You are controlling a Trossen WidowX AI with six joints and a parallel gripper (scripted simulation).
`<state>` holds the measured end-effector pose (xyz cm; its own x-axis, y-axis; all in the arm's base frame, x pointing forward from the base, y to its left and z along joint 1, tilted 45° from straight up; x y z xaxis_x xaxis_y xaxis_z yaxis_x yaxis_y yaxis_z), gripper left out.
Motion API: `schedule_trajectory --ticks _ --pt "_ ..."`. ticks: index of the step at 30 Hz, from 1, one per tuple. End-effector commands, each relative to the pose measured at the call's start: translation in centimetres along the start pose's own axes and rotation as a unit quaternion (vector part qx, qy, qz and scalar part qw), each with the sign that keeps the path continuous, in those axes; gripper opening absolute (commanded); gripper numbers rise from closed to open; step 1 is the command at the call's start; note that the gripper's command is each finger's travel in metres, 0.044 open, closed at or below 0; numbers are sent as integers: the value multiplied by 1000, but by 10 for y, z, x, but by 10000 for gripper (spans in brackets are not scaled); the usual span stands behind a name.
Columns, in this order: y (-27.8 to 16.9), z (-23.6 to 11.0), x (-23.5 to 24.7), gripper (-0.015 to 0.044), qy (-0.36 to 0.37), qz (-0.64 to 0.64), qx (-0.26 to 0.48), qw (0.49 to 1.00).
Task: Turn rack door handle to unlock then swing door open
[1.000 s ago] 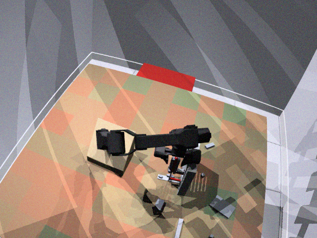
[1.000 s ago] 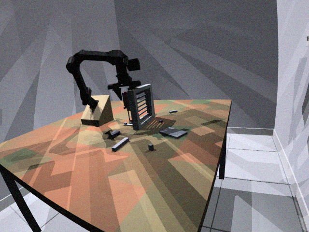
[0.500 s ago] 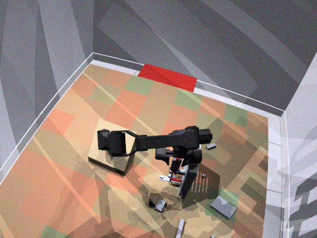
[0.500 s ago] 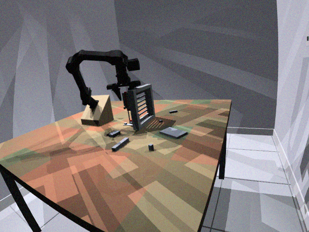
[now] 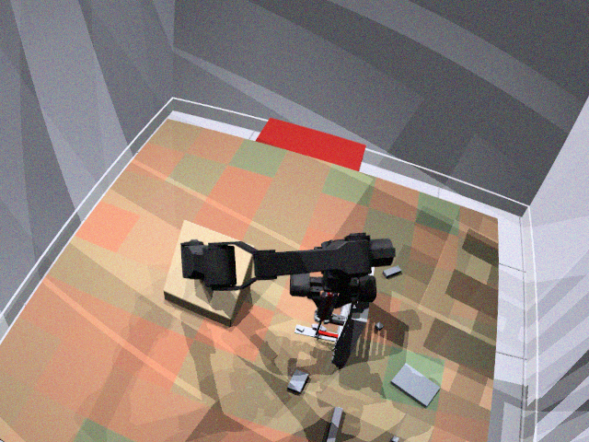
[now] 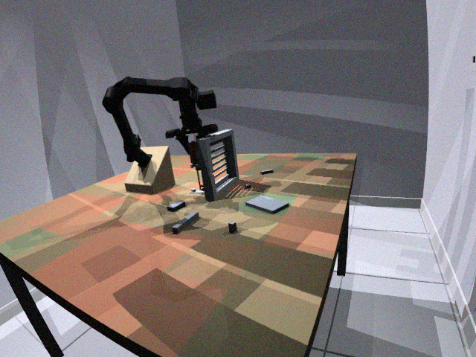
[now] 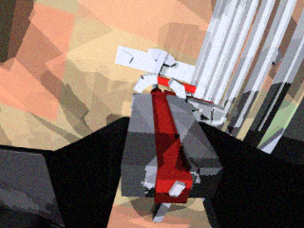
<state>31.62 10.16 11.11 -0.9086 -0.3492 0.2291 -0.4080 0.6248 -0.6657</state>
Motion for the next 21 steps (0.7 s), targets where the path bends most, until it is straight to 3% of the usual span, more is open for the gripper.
schedule_trajectory --ticks 1,21 --pt "0 1 0 160 2 -3 -3 1000" --pt "0 1 0 27 2 -3 -3 1000"
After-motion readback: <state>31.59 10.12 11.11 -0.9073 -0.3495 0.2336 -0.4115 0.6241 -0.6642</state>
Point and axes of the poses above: the point midway between the two fingers, 35 mm back from their tips, its own z axis out along the fingers, its own x axis across the jaws, y = z × x, the point moved 6 cm from there along -z, back along the fingers, and after that the axes turned 3 degrees about -z, right-handed, at the moved point
